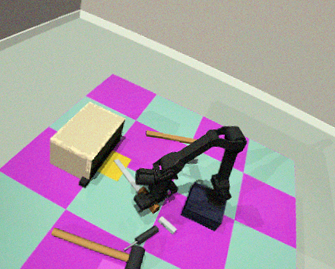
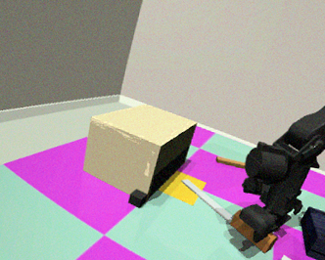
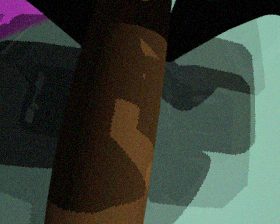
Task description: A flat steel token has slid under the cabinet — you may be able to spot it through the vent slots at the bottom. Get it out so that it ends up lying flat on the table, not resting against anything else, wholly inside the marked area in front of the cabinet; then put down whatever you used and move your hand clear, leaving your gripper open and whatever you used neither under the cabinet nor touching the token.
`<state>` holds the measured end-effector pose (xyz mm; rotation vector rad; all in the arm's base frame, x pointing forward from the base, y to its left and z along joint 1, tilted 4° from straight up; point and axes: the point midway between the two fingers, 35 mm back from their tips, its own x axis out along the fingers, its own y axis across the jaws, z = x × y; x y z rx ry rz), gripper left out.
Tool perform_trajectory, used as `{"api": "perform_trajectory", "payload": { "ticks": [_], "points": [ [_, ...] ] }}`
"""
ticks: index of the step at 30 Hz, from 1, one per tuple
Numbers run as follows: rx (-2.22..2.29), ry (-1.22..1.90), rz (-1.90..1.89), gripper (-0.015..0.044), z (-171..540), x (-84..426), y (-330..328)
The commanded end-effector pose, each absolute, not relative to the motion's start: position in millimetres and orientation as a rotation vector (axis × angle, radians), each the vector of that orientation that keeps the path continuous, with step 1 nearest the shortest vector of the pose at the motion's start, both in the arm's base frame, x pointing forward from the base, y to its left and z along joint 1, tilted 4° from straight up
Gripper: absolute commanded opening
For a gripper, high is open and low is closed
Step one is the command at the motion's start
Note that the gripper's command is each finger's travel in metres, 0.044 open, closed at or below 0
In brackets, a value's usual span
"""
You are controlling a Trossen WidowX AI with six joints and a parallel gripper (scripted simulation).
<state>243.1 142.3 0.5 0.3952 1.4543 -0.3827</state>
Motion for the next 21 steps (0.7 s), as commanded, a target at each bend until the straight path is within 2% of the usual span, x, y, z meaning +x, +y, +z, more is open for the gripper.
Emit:
{"api": "perform_trajectory", "payload": {
  "ticks": [1, 21],
  "points": [
    [0.395, 1.448, -0.383, 0.0000, 1.3, 245.1, 137.0],
    [0.394, 1.447, -0.384, 0.0000, 2.0, 249.9, 115.5]
  ]
}}
